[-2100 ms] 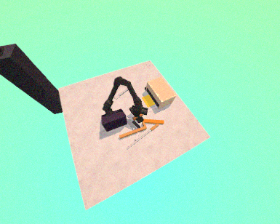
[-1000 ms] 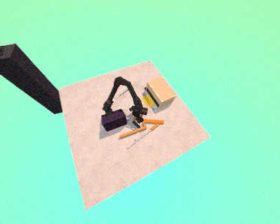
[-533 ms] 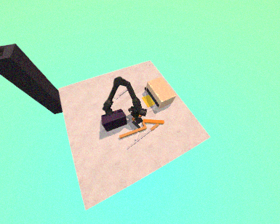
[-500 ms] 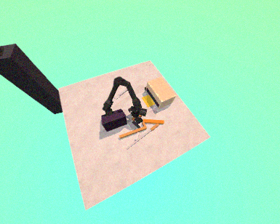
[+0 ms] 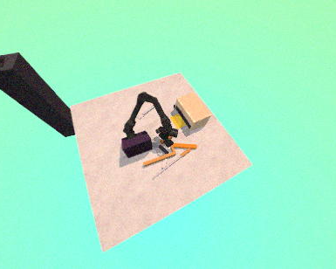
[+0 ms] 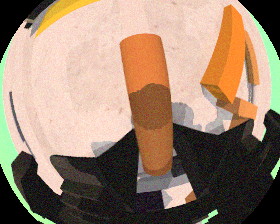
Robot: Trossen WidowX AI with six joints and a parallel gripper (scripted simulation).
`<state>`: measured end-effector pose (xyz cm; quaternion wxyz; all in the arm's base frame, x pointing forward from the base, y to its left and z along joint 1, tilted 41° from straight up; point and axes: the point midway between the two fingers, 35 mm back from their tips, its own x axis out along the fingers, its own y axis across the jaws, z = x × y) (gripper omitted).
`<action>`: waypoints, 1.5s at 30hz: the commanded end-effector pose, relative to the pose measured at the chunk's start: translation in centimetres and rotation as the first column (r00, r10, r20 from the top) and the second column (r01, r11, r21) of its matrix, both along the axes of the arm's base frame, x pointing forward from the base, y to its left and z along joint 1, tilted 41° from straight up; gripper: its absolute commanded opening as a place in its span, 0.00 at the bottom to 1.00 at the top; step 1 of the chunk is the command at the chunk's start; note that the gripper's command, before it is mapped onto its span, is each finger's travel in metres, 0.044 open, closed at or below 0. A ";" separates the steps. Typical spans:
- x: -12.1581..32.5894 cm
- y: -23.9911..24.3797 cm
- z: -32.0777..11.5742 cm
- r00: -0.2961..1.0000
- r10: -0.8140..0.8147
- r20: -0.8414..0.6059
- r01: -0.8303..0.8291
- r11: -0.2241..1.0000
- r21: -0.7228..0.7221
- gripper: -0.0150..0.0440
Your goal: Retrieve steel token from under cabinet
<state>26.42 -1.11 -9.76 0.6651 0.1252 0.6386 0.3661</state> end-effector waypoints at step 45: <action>6.4 2.1 1.1 1.000 0.007 0.012 -0.007 1.000 0.002 0.25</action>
